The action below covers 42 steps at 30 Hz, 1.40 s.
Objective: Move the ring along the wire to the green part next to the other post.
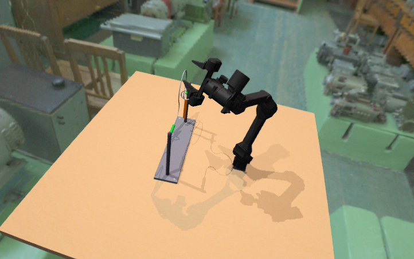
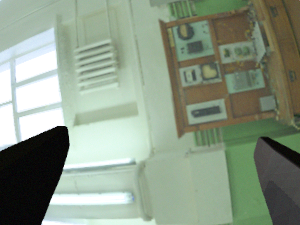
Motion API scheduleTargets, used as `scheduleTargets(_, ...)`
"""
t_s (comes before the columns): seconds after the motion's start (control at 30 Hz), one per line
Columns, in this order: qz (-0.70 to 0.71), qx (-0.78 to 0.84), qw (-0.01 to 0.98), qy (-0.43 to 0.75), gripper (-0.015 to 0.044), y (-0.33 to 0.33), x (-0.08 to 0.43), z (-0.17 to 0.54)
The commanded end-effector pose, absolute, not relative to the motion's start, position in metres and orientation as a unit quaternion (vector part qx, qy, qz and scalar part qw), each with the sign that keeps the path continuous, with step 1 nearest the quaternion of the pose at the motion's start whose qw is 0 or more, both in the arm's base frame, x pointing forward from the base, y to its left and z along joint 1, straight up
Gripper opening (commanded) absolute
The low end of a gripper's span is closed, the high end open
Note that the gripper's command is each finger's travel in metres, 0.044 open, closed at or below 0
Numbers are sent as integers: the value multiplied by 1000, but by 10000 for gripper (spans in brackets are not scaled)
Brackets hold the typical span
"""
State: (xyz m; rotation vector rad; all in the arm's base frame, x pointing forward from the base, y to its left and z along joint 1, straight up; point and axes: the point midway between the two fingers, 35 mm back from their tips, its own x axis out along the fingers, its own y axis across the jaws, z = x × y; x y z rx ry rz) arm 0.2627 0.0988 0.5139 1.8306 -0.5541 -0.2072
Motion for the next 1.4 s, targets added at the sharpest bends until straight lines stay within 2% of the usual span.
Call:
scheduleTargets(0.0,-88,780,573,-237,374,98,263,514)
scheduleTargets(0.27,-93,724,627,-271,164,72,283,521)
scheduleTargets(0.87,-143,511,773,-347,160,-23,319,536)
scheduleTargets(1.37,-190,377,836,-351,160,-117,340,513)
